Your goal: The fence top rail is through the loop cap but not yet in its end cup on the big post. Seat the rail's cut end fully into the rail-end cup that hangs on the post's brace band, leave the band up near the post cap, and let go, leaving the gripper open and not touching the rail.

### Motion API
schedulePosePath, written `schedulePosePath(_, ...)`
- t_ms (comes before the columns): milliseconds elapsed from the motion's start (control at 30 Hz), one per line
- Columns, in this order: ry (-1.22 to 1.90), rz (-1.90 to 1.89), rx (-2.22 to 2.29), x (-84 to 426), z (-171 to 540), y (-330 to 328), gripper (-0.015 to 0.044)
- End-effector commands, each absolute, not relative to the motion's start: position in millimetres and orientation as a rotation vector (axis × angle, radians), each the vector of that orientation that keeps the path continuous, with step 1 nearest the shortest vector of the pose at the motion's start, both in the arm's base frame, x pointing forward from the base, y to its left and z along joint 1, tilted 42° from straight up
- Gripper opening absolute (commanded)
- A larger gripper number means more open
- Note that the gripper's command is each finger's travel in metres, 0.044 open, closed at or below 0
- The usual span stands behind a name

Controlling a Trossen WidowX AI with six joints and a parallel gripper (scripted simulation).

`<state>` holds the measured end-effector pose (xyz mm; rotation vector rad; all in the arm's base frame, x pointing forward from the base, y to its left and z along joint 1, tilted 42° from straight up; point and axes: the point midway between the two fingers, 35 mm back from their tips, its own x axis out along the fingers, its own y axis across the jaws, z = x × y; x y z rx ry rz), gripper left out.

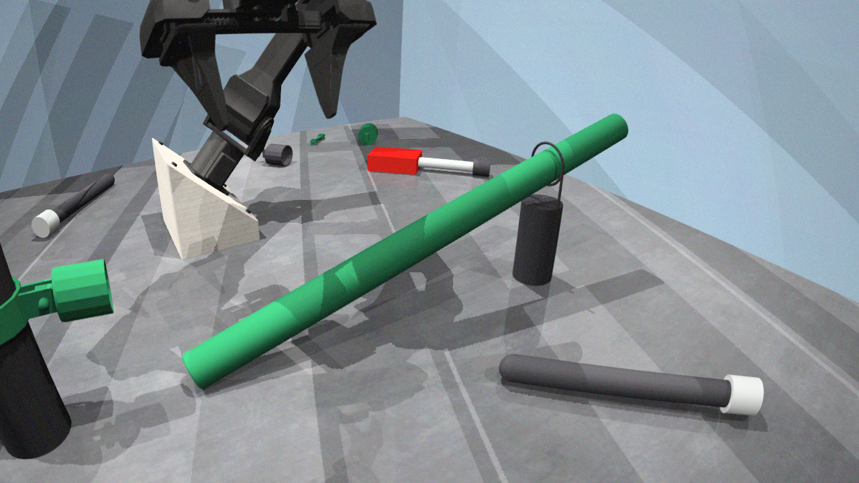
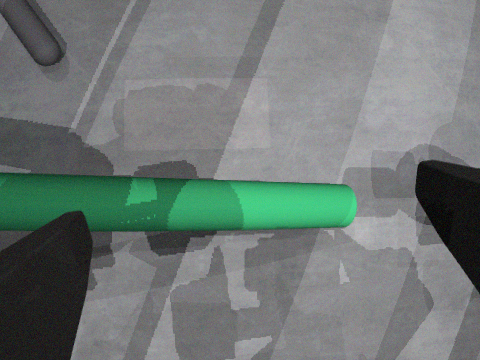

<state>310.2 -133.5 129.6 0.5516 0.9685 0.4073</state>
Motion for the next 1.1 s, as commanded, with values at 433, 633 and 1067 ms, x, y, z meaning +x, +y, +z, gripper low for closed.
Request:
schedulePosePath(433,0.686,1.383,-0.616,331.5,89.1,-74.0,0.0440)
schedulePosePath(633,0.678,1.394,-0.627,331.6,88.7,-73.3,0.0440)
schedulePosePath(1067,0.678,1.394,-0.627,333.1,75.3,-61.5,0.0440)
